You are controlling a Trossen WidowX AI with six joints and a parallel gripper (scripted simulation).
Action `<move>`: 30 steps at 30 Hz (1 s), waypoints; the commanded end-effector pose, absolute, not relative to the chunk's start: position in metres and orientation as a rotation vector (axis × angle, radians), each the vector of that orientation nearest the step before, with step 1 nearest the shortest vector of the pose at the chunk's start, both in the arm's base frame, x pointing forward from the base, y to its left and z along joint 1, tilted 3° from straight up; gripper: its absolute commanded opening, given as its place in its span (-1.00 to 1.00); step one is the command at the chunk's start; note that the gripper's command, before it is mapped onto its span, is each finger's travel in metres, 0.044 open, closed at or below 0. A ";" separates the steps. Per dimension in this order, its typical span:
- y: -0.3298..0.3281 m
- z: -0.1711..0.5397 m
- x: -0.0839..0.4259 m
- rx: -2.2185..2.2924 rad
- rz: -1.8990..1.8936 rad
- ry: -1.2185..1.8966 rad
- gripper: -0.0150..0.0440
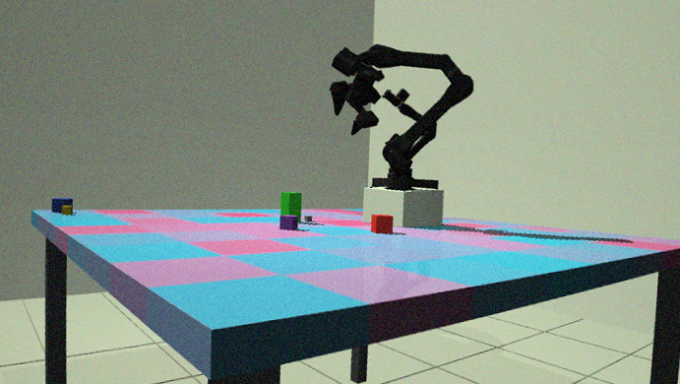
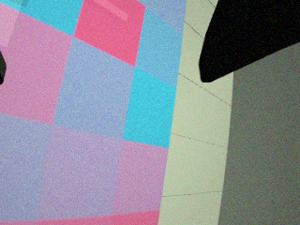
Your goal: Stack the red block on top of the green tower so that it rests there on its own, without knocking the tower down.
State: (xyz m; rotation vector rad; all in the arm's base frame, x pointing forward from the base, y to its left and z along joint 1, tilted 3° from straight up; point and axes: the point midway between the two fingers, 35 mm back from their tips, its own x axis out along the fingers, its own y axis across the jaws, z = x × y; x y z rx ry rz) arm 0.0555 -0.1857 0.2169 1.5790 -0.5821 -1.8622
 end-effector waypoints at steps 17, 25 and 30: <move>-0.131 0.173 0.174 1.384 -1.469 0.302 1.00; -0.094 0.155 0.203 1.223 -1.287 0.579 1.00; -0.062 0.143 0.220 1.126 -1.151 0.746 1.00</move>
